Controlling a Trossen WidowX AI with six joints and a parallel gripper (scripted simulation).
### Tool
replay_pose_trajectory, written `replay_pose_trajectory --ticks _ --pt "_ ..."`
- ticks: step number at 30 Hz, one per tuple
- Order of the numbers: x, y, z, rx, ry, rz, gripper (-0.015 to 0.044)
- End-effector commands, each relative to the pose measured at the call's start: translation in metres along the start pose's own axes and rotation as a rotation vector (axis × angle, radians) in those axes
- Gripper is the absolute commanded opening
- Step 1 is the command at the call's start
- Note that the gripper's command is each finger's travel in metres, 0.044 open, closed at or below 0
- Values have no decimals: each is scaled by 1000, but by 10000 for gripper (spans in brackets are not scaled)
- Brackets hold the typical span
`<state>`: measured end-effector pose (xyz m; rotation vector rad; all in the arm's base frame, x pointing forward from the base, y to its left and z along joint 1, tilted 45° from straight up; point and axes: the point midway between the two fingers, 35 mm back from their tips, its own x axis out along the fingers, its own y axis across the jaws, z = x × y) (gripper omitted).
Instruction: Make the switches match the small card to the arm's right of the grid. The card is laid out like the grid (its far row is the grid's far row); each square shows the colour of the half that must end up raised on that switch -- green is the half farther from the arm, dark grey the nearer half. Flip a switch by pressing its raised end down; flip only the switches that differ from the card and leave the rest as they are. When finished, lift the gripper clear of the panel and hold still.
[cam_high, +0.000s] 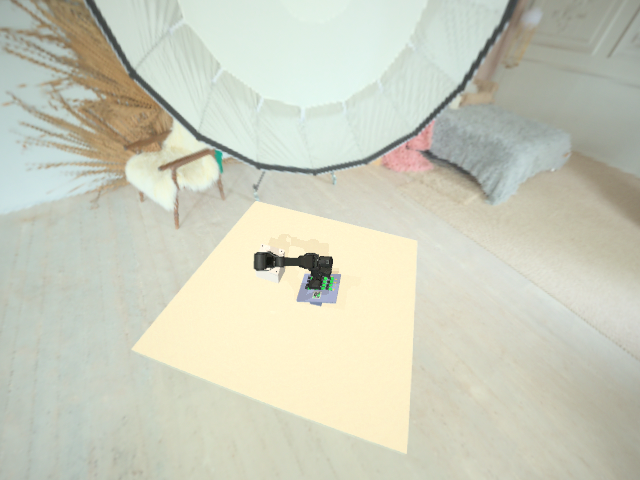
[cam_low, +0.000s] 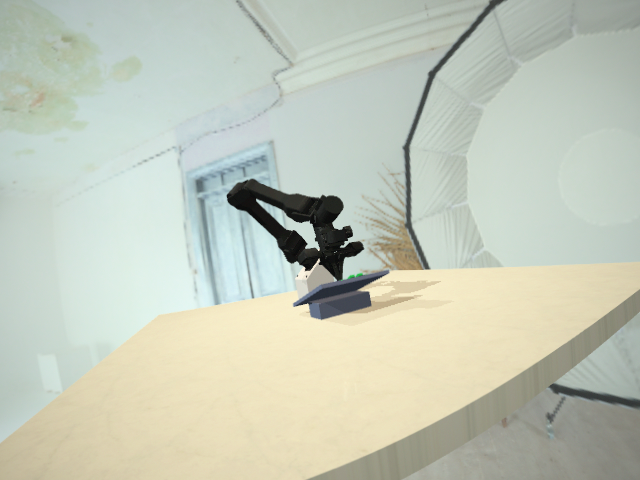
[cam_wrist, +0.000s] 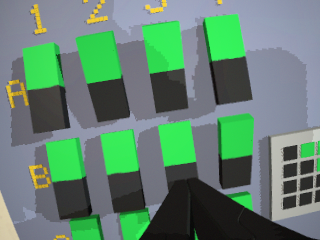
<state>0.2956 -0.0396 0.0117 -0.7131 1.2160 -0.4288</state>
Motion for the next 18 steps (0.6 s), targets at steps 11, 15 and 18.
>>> replay_pose_trajectory --ticks 11,15,18 --pt "2 1 0 -4 0 4 0" --pt "3 1 0 -4 0 4 0" --pt "3 1 0 -4 0 4 0"
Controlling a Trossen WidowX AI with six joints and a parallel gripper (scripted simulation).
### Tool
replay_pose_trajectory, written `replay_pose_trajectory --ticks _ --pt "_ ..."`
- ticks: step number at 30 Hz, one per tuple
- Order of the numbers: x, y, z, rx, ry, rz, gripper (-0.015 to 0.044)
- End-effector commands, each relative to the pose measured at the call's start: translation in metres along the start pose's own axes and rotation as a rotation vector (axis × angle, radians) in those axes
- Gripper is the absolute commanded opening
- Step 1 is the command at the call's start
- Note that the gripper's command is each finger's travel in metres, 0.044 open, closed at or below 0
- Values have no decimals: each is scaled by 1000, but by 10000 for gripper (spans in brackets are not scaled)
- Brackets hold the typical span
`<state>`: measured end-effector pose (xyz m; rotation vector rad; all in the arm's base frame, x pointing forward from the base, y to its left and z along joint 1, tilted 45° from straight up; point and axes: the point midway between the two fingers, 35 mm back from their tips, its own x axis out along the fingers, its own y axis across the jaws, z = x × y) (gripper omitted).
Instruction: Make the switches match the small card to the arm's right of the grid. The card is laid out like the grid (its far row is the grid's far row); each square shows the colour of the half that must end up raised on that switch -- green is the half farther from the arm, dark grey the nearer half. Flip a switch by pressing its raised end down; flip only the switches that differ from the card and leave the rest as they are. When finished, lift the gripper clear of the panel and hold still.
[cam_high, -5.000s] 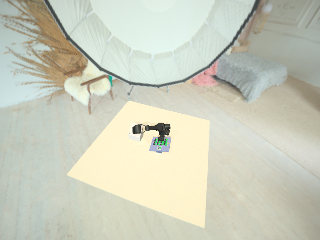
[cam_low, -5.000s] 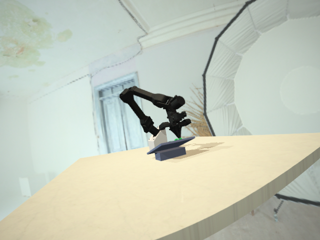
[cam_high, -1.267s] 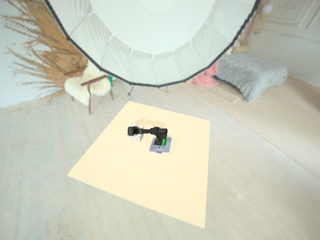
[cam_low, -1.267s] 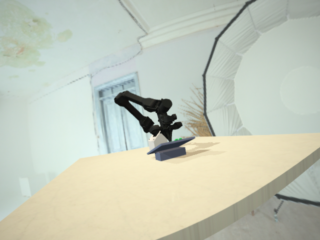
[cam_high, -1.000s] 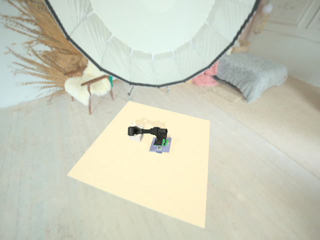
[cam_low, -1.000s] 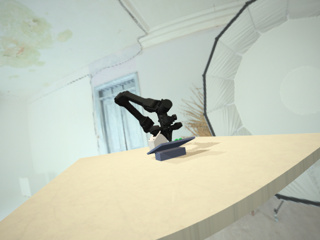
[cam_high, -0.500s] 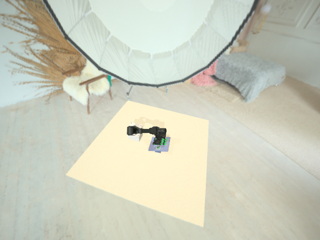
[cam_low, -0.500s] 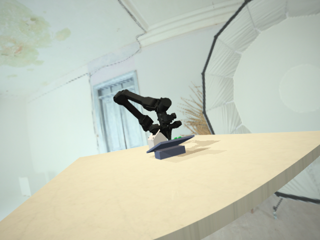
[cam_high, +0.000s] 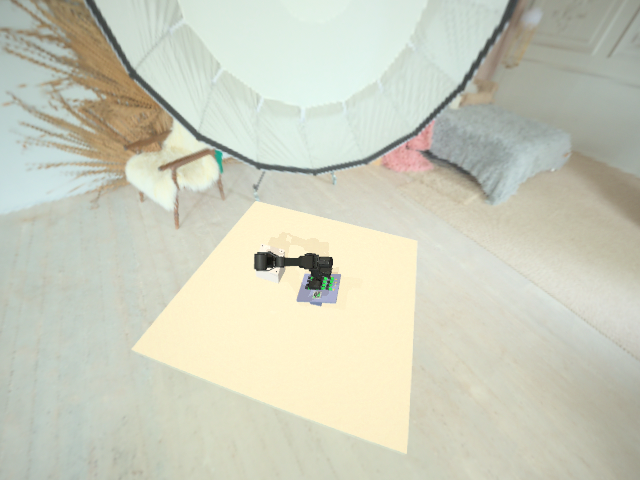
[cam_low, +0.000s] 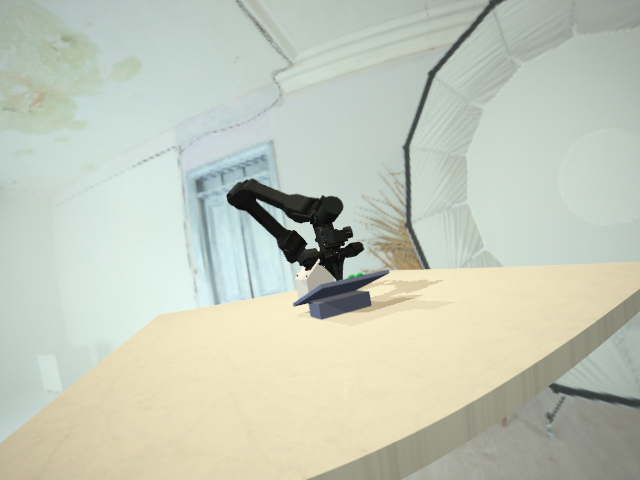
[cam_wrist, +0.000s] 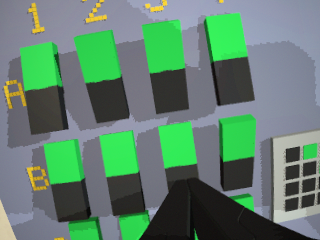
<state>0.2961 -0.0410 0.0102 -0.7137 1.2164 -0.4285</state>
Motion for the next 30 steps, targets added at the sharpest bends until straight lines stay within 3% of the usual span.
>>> replay_pose_trajectory --ticks 1,22,30 --pt "1 1 0 -3 0 4 0" --pt "4 1 0 -3 0 4 0" --pt "-61 1 3 -3 27 8 0"
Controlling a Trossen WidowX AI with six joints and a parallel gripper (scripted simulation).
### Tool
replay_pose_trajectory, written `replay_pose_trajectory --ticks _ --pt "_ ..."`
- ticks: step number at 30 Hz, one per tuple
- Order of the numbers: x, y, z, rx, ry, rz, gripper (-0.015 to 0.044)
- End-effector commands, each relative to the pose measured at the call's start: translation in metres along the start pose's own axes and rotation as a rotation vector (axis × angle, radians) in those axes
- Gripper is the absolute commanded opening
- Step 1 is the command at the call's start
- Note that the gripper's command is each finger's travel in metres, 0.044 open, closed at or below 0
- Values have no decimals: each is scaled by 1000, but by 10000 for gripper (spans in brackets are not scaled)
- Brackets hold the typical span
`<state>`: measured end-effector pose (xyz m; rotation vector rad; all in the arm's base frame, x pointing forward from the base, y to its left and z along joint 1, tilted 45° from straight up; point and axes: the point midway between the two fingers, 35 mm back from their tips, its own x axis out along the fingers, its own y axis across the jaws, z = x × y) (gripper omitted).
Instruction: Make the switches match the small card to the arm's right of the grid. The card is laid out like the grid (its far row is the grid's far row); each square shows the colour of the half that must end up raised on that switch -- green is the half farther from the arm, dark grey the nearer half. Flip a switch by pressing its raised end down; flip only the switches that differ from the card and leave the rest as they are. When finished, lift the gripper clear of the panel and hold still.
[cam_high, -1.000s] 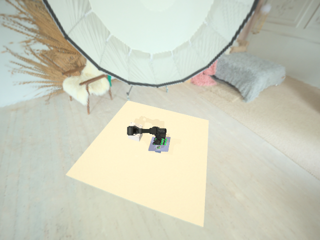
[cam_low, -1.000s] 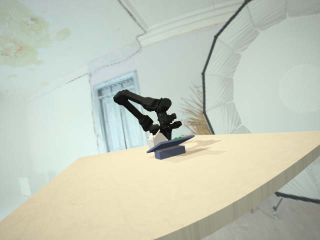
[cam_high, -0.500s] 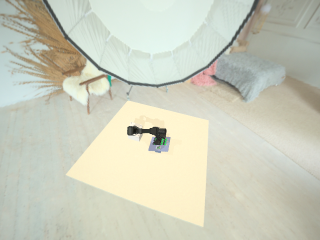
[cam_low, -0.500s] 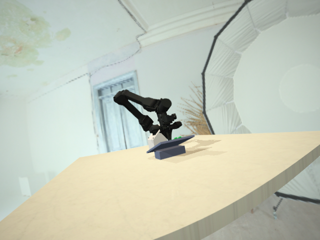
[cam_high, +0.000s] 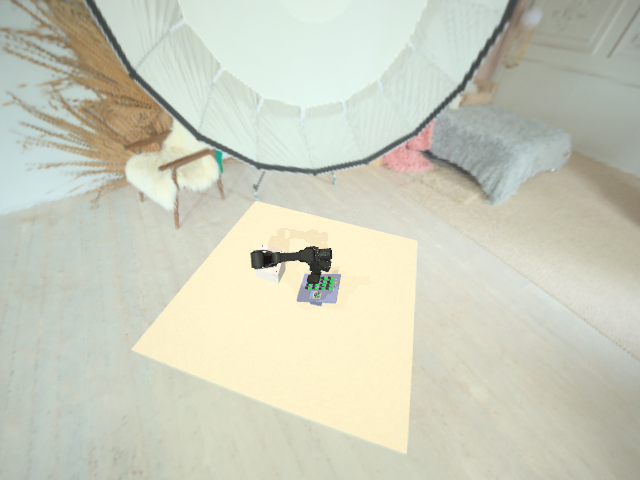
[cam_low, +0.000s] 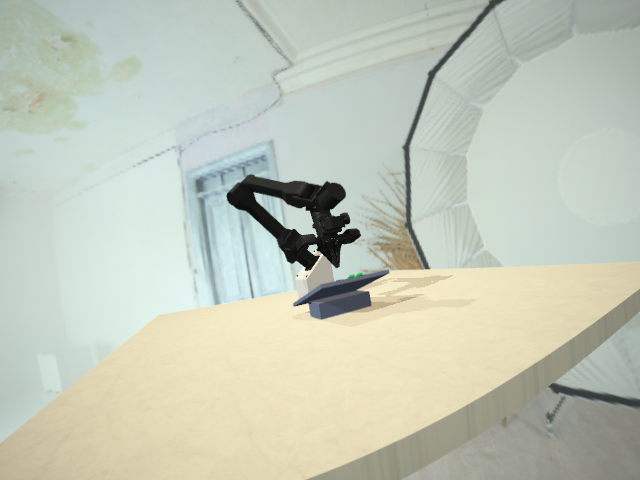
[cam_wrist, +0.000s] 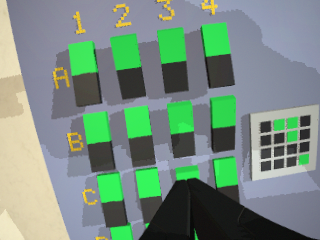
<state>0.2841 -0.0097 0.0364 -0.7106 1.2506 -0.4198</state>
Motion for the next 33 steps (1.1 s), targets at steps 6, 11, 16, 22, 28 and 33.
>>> replay_pose_trajectory --ticks 6,11,16,22,28,33 --pt "-19 -26 18 9 -1 -8 0" --pt "-8 -28 20 10 7 -9 0" --pt "16 -29 20 10 24 -10 0" --pt "26 -29 20 10 24 -11 0" --pt "31 -29 20 10 24 -11 0" --pt "39 -30 20 10 24 -12 0"
